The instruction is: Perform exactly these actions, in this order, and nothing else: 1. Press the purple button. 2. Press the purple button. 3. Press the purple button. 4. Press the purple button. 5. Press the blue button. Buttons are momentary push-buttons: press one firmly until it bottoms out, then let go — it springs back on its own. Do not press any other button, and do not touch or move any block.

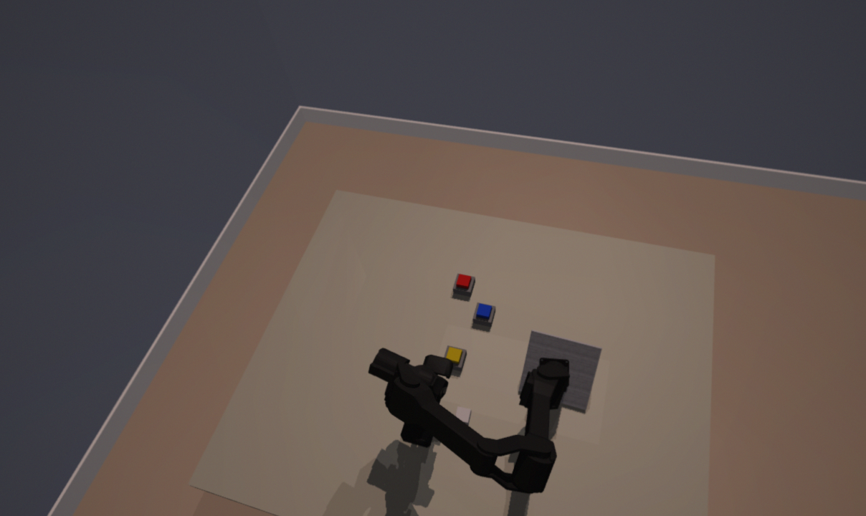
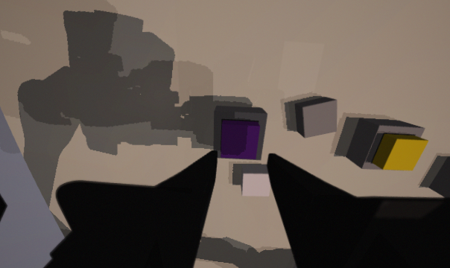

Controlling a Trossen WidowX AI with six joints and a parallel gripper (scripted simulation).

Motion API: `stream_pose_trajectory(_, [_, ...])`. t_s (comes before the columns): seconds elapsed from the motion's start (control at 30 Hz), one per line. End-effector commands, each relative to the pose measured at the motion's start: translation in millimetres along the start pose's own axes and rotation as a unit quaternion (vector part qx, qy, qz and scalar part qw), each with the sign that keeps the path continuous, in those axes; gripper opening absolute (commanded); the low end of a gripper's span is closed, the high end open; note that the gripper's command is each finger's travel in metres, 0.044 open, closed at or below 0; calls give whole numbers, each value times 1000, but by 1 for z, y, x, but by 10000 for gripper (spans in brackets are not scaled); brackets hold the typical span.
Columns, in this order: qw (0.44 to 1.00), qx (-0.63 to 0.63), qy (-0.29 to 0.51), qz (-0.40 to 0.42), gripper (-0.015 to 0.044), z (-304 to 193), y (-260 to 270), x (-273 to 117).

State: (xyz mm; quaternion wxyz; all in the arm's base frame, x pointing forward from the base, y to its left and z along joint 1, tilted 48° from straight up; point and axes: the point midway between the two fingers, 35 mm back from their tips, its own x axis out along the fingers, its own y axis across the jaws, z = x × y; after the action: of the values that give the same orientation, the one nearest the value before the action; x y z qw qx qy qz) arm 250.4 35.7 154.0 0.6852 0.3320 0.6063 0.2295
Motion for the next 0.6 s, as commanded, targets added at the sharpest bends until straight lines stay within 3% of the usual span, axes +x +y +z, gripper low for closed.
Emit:
stream_pose_trajectory(0.0, [1000,2,0,2,20,-1,0,2])
stream_pose_trajectory(0.57, [1000,1,0,1,20,0,0,17])
